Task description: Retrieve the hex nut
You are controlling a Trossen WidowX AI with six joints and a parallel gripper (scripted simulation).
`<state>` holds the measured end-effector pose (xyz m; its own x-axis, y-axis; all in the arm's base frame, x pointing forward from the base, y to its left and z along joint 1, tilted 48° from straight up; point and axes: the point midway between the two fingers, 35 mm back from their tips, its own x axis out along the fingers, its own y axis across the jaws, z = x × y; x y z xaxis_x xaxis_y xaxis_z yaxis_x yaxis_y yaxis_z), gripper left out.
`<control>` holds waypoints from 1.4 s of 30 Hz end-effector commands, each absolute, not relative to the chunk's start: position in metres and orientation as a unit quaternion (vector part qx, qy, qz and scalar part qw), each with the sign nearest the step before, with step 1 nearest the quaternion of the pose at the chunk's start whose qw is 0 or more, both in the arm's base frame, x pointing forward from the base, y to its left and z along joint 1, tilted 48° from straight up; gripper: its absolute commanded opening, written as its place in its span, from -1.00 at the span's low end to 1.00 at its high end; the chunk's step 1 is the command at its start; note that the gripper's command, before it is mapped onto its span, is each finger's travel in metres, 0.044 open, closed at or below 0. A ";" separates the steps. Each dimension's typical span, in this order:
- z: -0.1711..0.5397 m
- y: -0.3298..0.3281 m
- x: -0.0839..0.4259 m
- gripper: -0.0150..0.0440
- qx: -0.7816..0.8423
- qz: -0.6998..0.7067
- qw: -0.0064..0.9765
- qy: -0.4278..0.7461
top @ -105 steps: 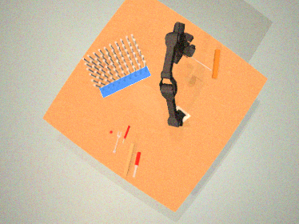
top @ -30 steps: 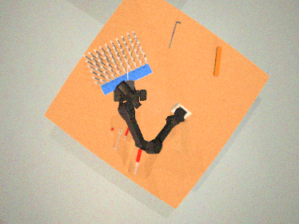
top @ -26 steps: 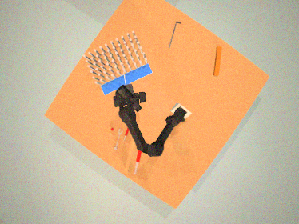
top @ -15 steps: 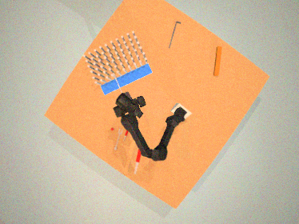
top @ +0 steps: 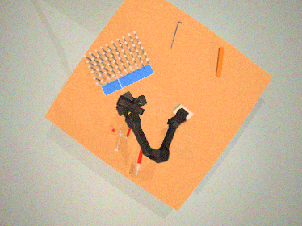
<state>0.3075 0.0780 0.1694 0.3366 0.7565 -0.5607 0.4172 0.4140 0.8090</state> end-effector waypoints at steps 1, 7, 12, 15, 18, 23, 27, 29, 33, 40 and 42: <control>0.157 0.091 0.308 -0.49 0.523 0.131 0.631 0.557; 0.138 0.114 0.307 -0.49 0.525 0.132 0.632 0.555; 0.124 0.134 0.303 -0.49 0.530 0.135 0.630 0.551; 0.117 0.145 0.299 -0.49 0.534 0.138 0.628 0.549; 0.111 0.153 0.296 -0.49 0.538 0.141 0.626 0.546; 0.110 0.154 0.296 -0.49 0.539 0.141 0.626 0.546; 0.110 0.154 0.298 -0.49 0.539 0.141 0.626 0.546; 0.109 0.153 0.299 -0.49 0.539 0.141 0.626 0.546; 0.109 0.153 0.301 -0.49 0.539 0.141 0.626 0.546; 0.107 0.152 0.304 -0.49 0.539 0.141 0.626 0.546; 0.107 0.152 0.305 -0.49 0.539 0.141 0.626 0.546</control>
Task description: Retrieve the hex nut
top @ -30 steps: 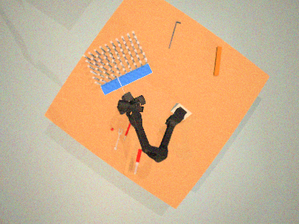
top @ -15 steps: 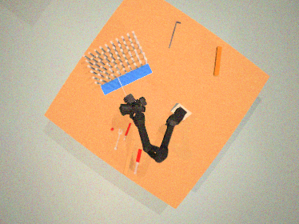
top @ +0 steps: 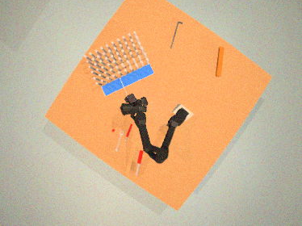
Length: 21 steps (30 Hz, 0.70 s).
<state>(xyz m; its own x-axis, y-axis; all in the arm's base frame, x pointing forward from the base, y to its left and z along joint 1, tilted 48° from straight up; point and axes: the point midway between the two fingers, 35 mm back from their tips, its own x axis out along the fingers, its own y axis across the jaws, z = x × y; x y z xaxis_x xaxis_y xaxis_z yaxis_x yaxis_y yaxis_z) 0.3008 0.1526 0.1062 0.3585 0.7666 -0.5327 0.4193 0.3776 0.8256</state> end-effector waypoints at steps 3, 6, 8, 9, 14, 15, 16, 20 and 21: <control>0.107 0.151 0.307 -0.49 0.539 0.141 0.626 0.546; 0.106 0.151 0.308 -0.49 0.539 0.141 0.626 0.546; 0.106 0.151 0.309 -0.49 0.539 0.141 0.626 0.546; 0.106 0.151 0.310 -0.49 0.539 0.142 0.626 0.546; 0.105 0.150 0.312 -0.49 0.539 0.142 0.626 0.546; 0.105 0.150 0.313 -0.49 0.539 0.142 0.626 0.545; 0.104 0.150 0.313 -0.49 0.539 0.142 0.626 0.545; 0.104 0.149 0.316 -0.49 0.539 0.142 0.626 0.545; 0.104 0.149 0.316 -0.49 0.539 0.142 0.626 0.545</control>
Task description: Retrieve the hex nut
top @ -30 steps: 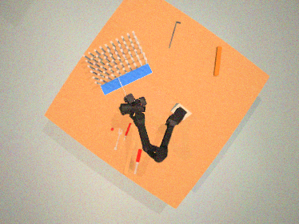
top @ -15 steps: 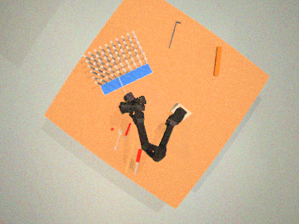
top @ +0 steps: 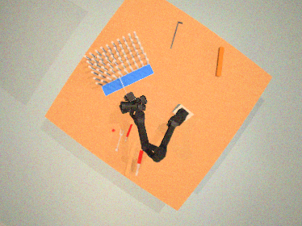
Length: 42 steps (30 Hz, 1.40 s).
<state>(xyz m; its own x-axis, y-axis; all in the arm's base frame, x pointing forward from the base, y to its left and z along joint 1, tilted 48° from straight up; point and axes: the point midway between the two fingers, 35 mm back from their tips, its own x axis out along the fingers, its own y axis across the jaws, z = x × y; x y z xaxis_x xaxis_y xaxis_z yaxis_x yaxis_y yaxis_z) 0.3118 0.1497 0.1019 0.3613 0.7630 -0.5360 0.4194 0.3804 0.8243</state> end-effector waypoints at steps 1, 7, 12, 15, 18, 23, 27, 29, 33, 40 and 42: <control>0.103 0.149 0.317 -0.49 0.539 0.142 0.626 0.545; 0.102 0.148 0.320 -0.49 0.538 0.142 0.627 0.545; 0.101 0.148 0.322 -0.49 0.538 0.142 0.627 0.545; 0.101 0.147 0.324 -0.49 0.538 0.142 0.627 0.545; 0.100 0.147 0.326 -0.49 0.538 0.142 0.627 0.545; 0.099 0.146 0.328 -0.49 0.538 0.142 0.627 0.545; 0.099 0.146 0.330 -0.49 0.538 0.142 0.627 0.545; 0.098 0.145 0.331 -0.49 0.538 0.142 0.627 0.545; 0.098 0.145 0.334 -0.49 0.538 0.142 0.627 0.545; 0.096 0.144 0.337 -0.49 0.538 0.142 0.627 0.545; 0.096 0.143 0.338 -0.49 0.538 0.142 0.627 0.545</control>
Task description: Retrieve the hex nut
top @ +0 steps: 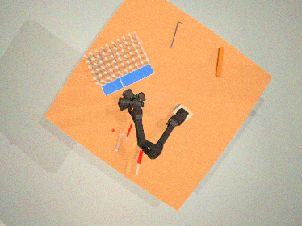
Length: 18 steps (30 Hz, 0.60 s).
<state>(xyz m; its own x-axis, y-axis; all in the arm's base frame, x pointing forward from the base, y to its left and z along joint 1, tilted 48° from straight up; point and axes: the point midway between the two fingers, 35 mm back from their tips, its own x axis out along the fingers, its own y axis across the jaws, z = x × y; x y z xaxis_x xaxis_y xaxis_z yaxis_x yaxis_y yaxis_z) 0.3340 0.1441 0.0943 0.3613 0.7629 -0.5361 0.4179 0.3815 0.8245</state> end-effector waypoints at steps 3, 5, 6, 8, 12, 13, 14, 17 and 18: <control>0.095 0.143 0.340 -0.49 0.538 0.142 0.627 0.545; 0.095 0.142 0.341 -0.49 0.538 0.142 0.627 0.545; 0.095 0.142 0.342 -0.49 0.538 0.142 0.627 0.545; 0.094 0.142 0.343 -0.49 0.538 0.142 0.627 0.545; 0.094 0.141 0.345 -0.49 0.538 0.143 0.627 0.545; 0.093 0.141 0.346 -0.49 0.538 0.143 0.627 0.545; 0.093 0.141 0.346 -0.49 0.538 0.143 0.627 0.545; 0.093 0.140 0.348 -0.49 0.538 0.143 0.627 0.545; 0.092 0.140 0.348 -0.49 0.538 0.143 0.627 0.545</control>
<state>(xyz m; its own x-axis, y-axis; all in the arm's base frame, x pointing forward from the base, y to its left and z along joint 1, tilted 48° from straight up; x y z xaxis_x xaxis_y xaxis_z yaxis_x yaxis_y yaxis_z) 0.3439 0.1412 0.0909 0.3616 0.7628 -0.5361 0.4173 0.3818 0.8247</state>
